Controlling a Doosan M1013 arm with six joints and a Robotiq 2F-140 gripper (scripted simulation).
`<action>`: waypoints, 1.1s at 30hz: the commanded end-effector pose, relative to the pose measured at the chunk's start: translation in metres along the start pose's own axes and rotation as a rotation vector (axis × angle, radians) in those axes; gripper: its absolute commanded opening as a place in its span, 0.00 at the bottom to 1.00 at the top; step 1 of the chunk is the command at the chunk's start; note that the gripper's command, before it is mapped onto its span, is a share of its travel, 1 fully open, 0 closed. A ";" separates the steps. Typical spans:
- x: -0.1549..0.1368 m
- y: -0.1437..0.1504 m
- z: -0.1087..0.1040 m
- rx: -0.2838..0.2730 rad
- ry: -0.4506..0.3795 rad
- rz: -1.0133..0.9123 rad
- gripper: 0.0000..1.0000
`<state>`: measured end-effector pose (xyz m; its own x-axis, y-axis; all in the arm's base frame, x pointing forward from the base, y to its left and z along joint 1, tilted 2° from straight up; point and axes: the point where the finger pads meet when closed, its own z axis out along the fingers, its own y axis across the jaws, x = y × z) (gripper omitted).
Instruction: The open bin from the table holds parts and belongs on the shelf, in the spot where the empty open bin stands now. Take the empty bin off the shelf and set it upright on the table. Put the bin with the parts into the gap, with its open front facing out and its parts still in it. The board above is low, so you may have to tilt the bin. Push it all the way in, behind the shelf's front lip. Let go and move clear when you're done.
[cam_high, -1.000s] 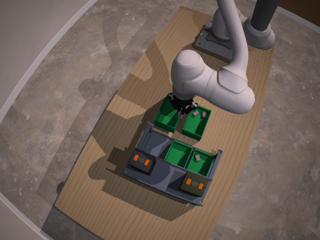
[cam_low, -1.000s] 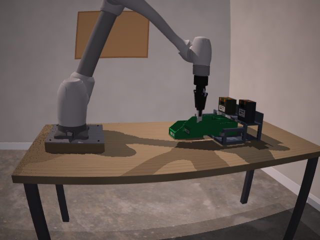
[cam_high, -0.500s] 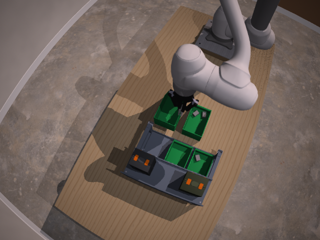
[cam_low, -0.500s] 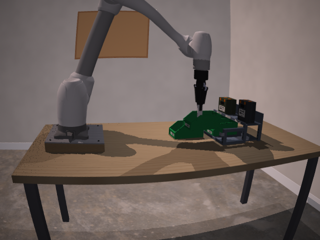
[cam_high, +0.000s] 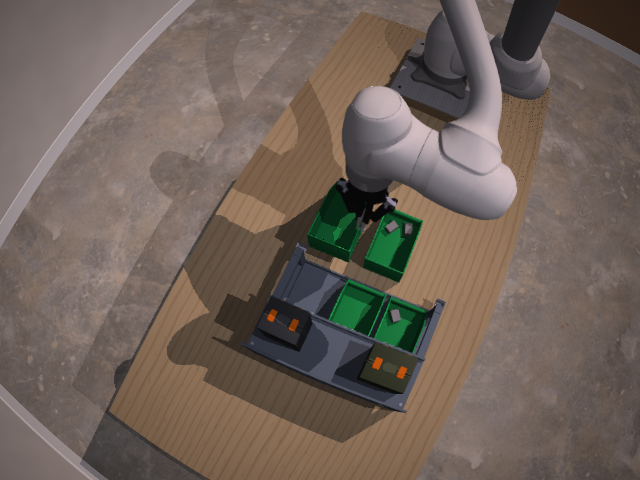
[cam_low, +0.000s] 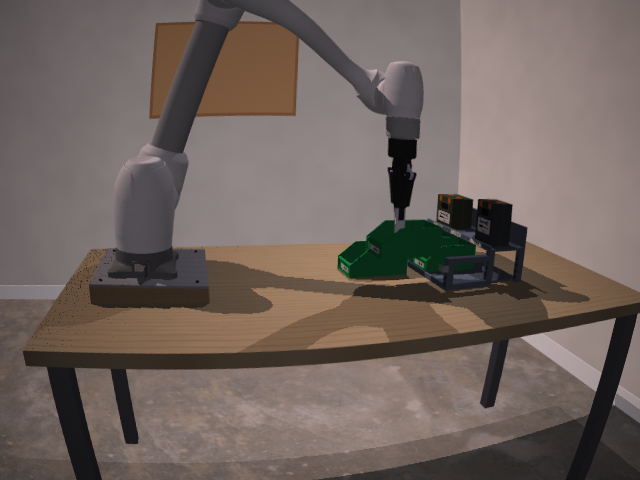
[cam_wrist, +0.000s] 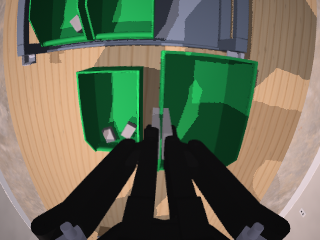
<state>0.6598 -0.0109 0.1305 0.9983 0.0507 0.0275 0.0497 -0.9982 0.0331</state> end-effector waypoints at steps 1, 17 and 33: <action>0.000 0.000 0.000 0.000 0.000 0.000 0.10; -0.002 -0.017 0.000 0.000 0.000 0.000 0.10; -0.012 -0.115 0.000 0.000 0.000 0.000 0.10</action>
<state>0.6441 0.0864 0.1270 0.9983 0.0513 0.0275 0.0504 -0.9982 0.0324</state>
